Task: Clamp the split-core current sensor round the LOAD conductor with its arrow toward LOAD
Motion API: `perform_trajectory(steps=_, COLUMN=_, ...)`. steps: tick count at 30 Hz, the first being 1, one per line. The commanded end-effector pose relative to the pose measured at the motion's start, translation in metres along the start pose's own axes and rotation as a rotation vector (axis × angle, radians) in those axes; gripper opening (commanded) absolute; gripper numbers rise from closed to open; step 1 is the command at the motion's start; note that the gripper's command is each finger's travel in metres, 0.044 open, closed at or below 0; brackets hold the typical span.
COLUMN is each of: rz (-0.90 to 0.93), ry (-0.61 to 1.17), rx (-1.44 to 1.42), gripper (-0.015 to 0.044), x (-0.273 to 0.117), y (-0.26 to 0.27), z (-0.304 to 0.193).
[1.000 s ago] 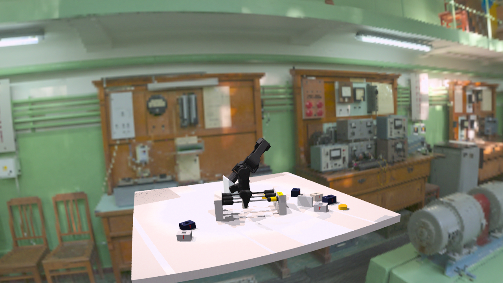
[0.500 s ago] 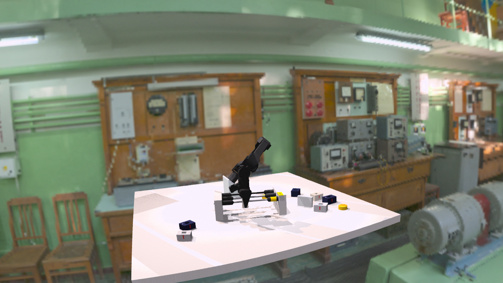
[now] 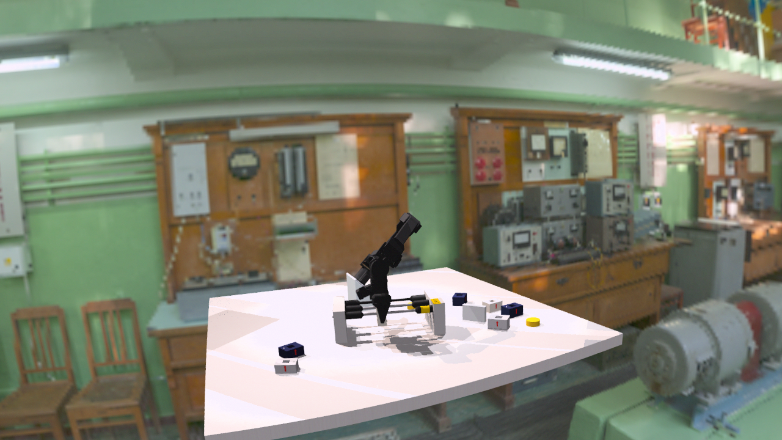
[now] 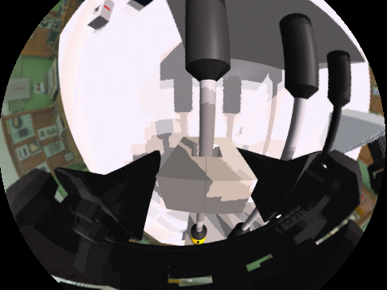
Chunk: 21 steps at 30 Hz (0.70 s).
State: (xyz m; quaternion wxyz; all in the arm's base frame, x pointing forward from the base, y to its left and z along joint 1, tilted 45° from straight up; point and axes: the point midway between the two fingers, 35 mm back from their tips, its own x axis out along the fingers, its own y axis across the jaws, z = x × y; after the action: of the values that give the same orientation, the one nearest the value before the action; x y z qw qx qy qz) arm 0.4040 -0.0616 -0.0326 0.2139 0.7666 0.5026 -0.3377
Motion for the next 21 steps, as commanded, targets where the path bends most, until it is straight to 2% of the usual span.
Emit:
perform_trajectory(steps=1, rz=0.000, ry=0.000, rx=0.000, gripper=0.0414, x=0.0000, y=0.0000, z=0.0000)
perform_trajectory(steps=4, rz=0.000, ry=0.000, rx=0.000, gripper=0.0345, x=0.0000, y=0.0000, z=0.0000)
perform_trajectory(steps=21, rz=0.000, ry=0.000, rx=0.000, gripper=0.0231, x=0.0000, y=0.0000, z=0.0000)
